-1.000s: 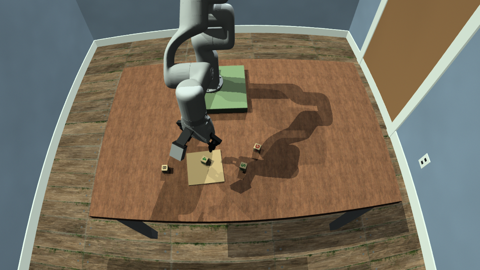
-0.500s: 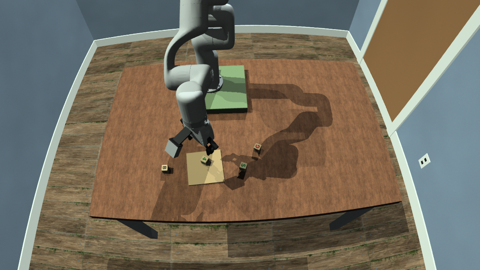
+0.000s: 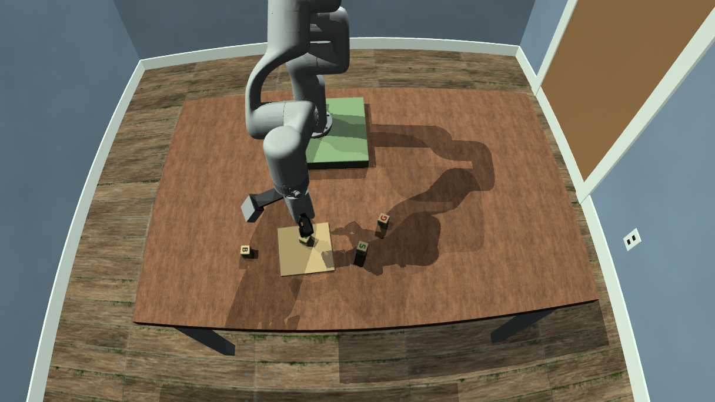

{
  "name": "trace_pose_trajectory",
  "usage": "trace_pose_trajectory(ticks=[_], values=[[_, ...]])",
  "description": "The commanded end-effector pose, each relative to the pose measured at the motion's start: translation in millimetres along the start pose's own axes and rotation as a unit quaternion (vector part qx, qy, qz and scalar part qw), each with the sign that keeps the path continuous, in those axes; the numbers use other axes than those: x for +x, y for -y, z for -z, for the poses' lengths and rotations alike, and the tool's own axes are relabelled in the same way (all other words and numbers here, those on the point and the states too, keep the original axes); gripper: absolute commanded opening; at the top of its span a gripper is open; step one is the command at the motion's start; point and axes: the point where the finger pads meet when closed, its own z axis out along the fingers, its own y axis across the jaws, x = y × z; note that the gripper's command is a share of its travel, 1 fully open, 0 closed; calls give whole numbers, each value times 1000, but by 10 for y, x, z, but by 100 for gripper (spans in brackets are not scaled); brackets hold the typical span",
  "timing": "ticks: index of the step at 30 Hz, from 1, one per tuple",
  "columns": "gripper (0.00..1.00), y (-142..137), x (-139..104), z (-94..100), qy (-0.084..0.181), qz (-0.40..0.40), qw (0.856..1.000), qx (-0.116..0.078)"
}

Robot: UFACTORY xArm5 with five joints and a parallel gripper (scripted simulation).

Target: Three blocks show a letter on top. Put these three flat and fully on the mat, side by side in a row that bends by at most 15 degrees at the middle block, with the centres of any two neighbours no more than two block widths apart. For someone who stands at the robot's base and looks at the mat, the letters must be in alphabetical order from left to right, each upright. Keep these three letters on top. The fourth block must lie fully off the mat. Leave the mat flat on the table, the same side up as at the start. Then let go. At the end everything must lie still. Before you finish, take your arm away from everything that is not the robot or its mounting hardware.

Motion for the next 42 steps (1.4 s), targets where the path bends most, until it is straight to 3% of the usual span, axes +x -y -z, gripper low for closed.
trace_pose_trajectory(ticks=[1,11,13,26,33,34,42], values=[[100,10,5,-32,-1,-69,998,2],[100,8,6,-129,0,-222,975,2],[100,8,6,-129,0,-222,975,2],[100,1,6,-258,0,-418,908,2],[100,1,5,-268,0,-434,901,2],[63,1,5,-268,0,-434,901,2],[63,1,5,-268,0,-434,901,2]])
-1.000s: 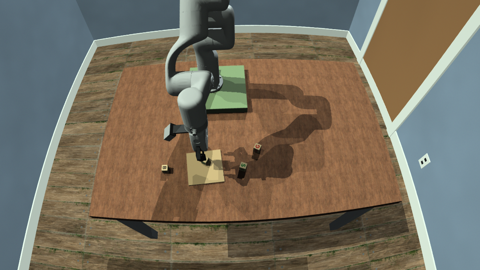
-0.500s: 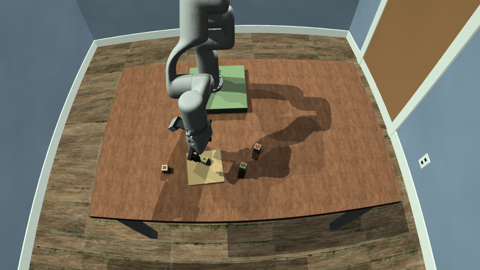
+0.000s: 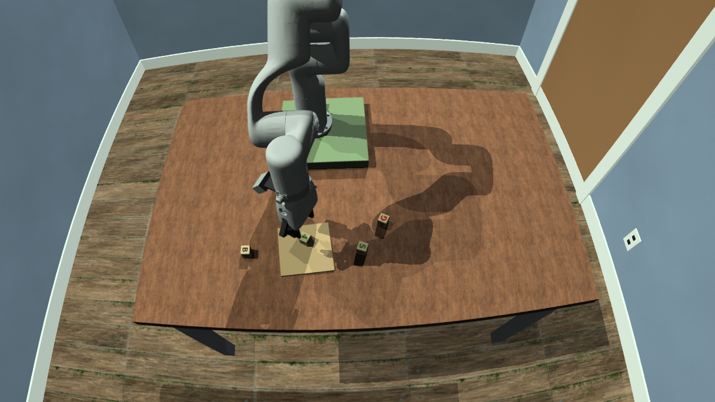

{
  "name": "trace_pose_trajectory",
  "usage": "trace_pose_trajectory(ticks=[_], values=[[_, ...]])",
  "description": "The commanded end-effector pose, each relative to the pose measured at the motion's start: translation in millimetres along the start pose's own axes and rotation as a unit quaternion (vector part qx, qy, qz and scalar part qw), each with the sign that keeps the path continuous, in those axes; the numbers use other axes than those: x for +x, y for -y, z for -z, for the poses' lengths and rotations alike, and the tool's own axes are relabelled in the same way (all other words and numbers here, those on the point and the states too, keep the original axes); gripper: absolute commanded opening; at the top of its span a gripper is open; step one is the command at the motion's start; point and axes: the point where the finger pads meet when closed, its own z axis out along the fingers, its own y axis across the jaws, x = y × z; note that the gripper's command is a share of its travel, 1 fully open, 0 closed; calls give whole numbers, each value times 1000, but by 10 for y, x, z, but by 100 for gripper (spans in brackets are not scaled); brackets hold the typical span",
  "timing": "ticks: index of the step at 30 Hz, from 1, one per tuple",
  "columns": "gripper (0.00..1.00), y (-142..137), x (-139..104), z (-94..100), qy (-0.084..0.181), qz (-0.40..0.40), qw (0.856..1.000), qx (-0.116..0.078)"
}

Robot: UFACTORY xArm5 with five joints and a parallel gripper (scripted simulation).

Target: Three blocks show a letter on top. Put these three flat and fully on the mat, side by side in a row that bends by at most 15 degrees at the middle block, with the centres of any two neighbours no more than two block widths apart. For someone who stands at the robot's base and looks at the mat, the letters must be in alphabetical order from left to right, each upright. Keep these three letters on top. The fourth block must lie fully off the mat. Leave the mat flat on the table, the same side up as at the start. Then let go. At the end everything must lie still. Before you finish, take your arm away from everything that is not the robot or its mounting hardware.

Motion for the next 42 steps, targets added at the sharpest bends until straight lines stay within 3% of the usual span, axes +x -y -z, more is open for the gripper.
trace_pose_trajectory(ticks=[1,42], values=[[63,11,-6,11,1,0,1000,2],[63,10,-6,-43,1,0,1000,1]])
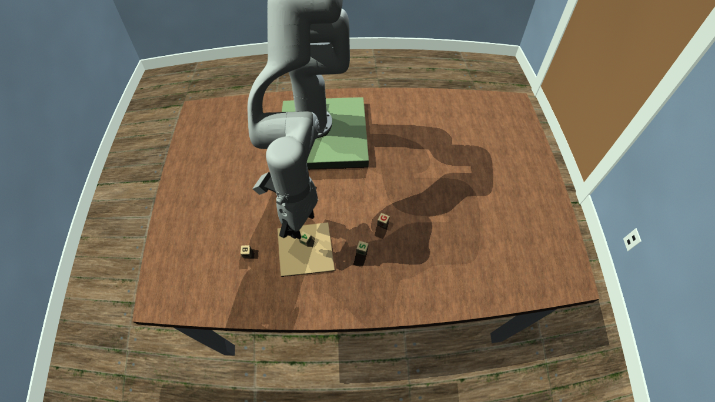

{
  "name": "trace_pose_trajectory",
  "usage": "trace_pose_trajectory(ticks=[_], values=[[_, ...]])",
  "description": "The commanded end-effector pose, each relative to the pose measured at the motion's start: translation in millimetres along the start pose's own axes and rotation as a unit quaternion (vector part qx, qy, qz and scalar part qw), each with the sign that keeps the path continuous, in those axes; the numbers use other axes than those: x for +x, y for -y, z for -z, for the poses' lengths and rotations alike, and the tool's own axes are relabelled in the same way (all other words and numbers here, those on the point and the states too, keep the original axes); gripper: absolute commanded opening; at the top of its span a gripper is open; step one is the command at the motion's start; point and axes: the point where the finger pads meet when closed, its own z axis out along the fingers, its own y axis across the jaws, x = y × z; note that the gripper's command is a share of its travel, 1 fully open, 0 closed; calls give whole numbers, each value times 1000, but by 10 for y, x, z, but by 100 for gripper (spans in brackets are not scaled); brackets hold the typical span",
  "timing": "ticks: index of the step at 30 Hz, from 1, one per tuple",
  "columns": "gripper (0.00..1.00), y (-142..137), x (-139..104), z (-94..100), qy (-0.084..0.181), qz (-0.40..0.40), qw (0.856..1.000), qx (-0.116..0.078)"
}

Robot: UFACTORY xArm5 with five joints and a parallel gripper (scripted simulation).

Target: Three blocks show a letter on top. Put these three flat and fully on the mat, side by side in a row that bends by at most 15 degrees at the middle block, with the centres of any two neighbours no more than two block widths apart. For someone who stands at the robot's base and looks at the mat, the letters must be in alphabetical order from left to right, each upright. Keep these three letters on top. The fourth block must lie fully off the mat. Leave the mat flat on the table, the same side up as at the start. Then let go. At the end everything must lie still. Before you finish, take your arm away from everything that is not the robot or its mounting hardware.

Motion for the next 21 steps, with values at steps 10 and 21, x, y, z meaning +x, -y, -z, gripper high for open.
trace_pose_trajectory(ticks=[10,21], values=[[63,9,-8,-133,1,0,1000,1],[63,8,-10,-276,1,0,1000,1]])
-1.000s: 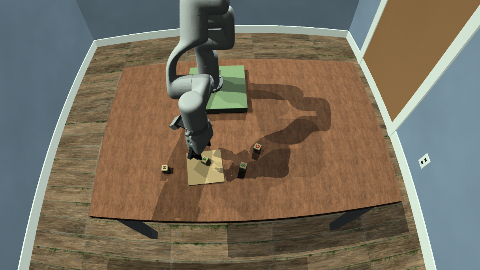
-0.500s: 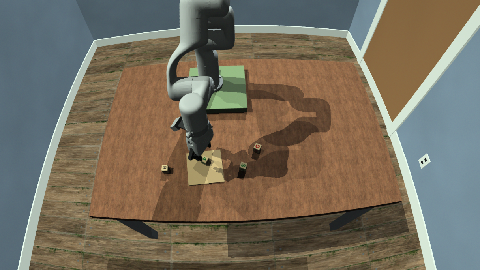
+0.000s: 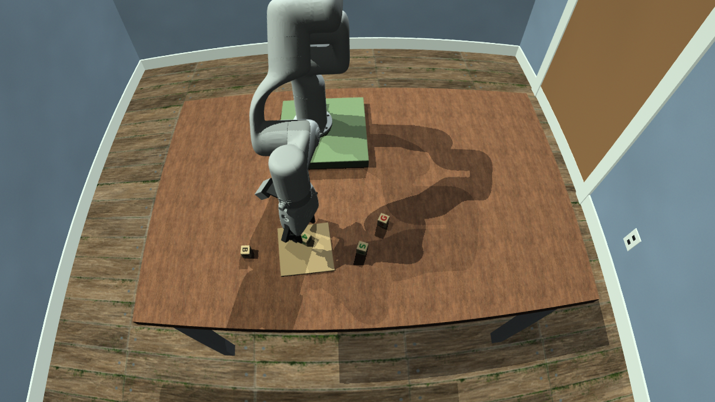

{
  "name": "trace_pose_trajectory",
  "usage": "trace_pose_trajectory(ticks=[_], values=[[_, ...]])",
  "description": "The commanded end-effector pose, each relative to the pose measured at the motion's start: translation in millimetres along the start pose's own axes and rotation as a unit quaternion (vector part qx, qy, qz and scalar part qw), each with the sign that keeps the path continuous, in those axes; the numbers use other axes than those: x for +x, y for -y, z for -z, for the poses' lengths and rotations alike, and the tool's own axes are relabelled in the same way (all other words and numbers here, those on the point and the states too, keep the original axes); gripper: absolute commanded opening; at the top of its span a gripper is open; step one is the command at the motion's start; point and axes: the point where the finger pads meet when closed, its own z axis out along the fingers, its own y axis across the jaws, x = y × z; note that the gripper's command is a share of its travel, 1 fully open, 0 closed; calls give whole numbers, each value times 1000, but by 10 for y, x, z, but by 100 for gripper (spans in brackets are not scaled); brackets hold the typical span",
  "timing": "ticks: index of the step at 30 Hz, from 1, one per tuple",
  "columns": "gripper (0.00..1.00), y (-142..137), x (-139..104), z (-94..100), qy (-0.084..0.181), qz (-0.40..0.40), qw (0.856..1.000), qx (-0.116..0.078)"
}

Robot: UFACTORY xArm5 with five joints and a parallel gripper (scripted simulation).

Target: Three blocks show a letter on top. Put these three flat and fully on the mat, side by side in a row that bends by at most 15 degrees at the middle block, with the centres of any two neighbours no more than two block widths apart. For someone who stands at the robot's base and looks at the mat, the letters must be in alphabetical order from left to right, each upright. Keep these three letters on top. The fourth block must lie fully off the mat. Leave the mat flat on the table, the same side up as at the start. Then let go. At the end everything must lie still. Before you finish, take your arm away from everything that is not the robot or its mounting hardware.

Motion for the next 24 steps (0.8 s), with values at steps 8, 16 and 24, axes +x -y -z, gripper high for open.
trace_pose_trajectory(ticks=[8,16,24], values=[[63,11,-9,-145,1,0,1000,1],[63,11,-10,-200,1,0,1000,1],[63,10,-10,-229,1,0,1000,1]])
